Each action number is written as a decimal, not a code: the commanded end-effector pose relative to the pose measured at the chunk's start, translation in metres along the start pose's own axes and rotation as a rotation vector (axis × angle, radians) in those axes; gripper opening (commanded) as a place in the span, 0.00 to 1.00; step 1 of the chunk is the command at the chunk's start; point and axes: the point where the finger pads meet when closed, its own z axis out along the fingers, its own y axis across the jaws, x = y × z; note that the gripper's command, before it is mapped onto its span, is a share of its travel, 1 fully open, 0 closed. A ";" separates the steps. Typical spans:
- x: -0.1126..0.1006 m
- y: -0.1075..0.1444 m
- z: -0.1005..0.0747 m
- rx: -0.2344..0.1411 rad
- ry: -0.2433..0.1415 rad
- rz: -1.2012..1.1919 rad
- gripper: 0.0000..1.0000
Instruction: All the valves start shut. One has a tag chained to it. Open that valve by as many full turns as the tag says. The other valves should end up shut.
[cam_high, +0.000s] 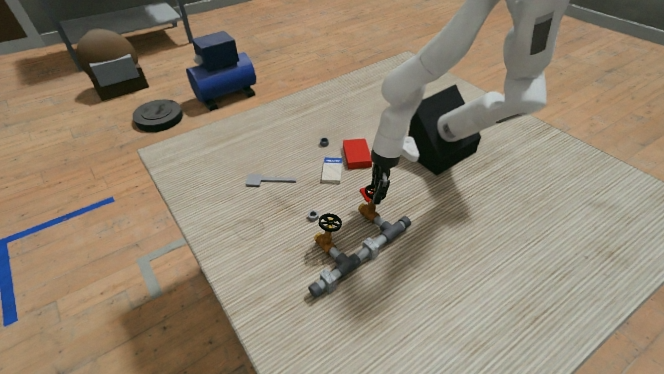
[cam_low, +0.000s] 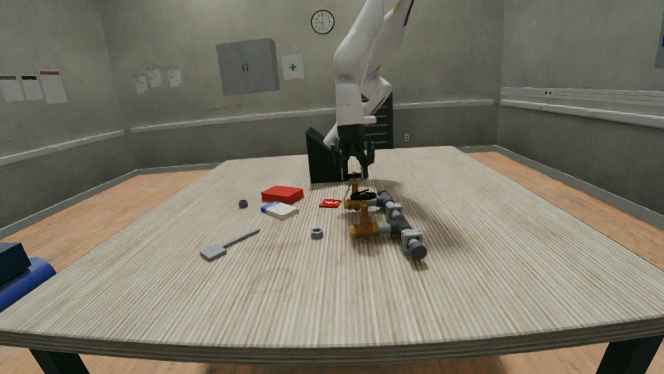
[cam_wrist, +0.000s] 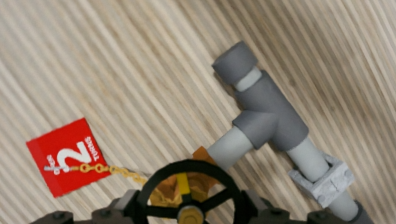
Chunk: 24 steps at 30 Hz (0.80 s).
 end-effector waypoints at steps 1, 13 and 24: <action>-0.001 0.000 0.000 -0.015 -0.017 -0.207 0.67; -0.001 0.000 0.000 -0.011 -0.020 -0.664 0.67; -0.001 0.000 0.000 -0.006 -0.022 -1.101 0.67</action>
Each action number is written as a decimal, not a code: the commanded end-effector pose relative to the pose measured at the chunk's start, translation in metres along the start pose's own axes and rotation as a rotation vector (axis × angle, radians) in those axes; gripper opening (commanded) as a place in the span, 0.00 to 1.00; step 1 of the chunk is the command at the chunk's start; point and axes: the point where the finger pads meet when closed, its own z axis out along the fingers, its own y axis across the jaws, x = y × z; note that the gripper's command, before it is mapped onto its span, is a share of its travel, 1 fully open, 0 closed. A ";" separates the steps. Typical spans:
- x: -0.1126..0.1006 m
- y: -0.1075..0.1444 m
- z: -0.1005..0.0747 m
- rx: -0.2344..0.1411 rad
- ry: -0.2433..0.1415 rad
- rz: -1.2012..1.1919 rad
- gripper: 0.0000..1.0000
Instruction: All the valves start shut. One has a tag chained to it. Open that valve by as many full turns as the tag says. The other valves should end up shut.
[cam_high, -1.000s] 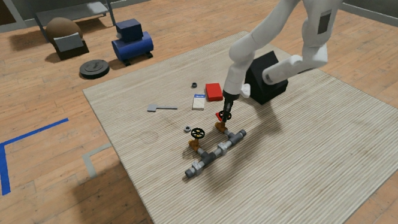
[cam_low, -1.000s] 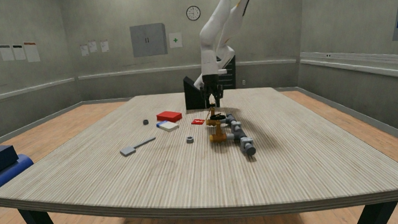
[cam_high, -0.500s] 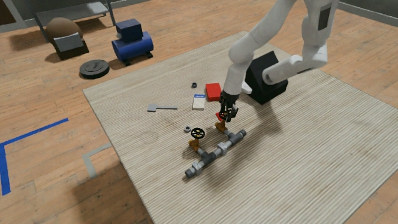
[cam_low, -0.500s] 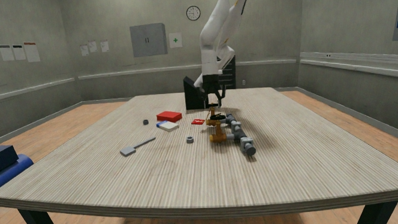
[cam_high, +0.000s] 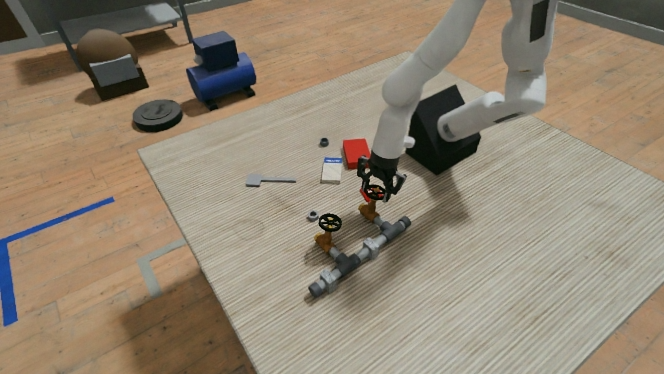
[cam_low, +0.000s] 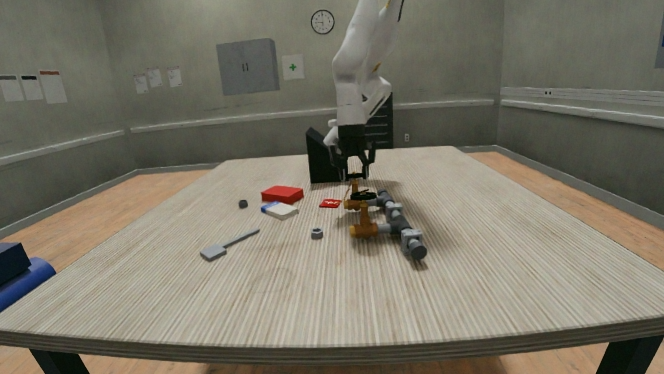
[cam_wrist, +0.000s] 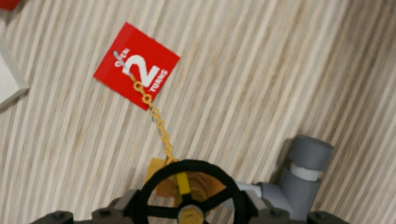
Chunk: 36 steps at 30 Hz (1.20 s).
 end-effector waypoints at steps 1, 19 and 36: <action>0.000 0.000 0.000 0.005 -0.044 -0.173 0.67; 0.000 0.000 0.000 0.019 -0.041 -0.829 0.67; 0.000 0.000 0.000 0.025 -0.039 -1.100 0.67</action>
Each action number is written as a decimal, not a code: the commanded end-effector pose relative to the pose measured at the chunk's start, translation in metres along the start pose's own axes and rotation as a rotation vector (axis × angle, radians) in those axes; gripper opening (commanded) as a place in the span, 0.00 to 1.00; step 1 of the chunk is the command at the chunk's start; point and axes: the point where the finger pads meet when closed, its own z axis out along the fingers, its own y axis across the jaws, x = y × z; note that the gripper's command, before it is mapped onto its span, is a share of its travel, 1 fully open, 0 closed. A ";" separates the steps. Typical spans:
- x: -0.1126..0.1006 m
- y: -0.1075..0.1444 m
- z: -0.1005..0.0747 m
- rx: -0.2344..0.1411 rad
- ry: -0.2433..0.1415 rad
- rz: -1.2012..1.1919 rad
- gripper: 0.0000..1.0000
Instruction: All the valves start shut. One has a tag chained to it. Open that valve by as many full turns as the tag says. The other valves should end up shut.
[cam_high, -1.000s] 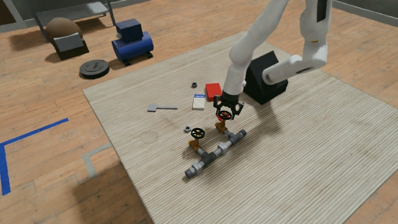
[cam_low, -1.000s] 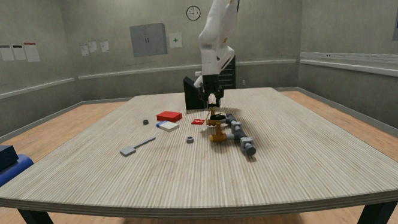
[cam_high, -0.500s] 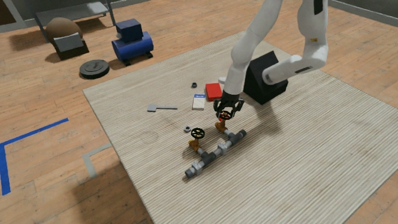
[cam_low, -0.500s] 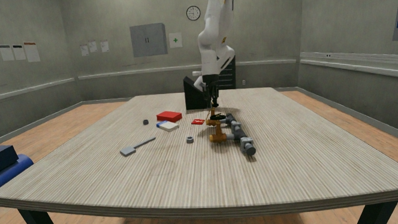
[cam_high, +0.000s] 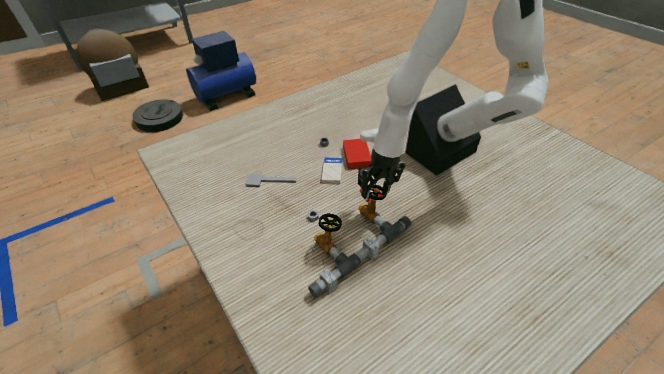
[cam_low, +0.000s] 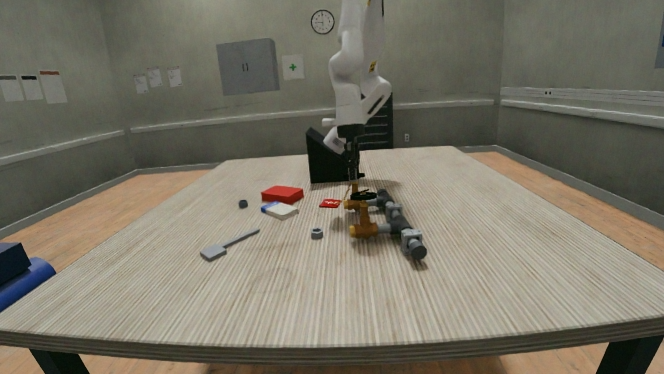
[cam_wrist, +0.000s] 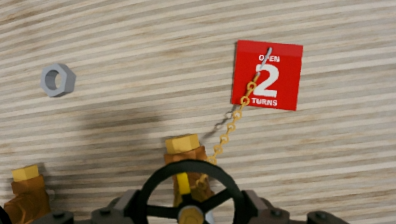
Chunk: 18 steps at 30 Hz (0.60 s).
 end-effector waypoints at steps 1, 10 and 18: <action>0.000 0.000 0.000 0.003 0.000 -0.025 0.67; 0.000 -0.001 0.000 0.003 0.000 -0.043 0.67; 0.000 -0.001 0.000 0.003 0.000 -0.043 1.00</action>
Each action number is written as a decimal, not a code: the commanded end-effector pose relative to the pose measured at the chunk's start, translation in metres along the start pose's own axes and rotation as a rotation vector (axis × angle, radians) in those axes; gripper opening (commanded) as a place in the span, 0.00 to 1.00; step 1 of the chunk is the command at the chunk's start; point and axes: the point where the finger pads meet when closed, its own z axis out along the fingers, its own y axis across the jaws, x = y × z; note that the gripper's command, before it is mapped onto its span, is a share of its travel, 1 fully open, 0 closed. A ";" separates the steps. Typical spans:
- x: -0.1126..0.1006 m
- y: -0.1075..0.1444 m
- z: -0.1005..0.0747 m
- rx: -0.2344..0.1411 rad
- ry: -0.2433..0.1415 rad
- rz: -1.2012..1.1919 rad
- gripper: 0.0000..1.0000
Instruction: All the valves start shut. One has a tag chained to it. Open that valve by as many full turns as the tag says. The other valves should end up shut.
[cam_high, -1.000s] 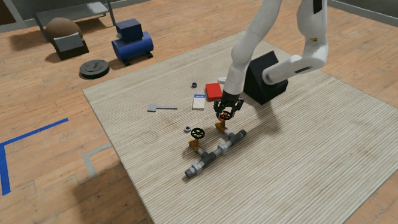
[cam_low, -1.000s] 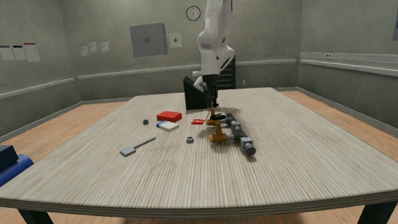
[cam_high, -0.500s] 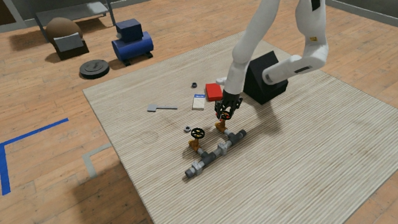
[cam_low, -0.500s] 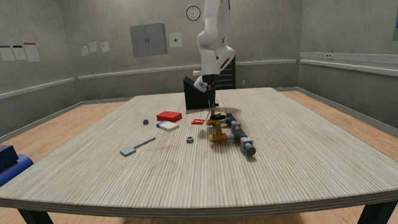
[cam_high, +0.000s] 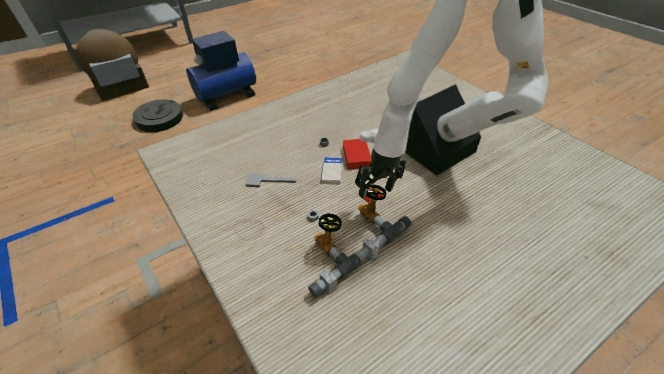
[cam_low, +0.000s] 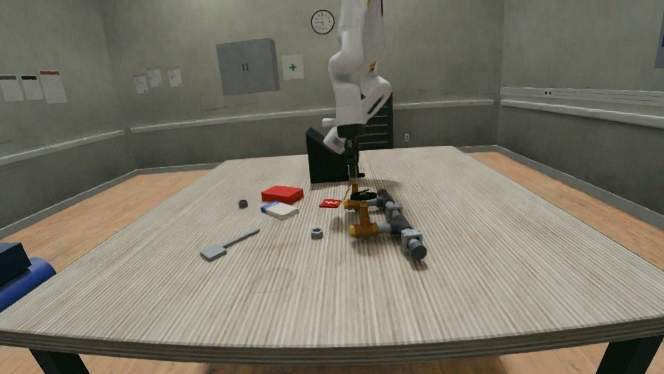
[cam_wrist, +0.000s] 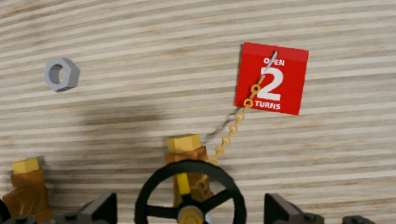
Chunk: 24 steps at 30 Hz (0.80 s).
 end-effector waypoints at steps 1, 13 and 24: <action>0.000 -0.001 0.000 0.002 0.001 0.000 1.00; 0.000 -0.001 0.000 0.002 0.001 0.000 1.00; 0.000 -0.001 0.000 0.002 0.001 0.008 1.00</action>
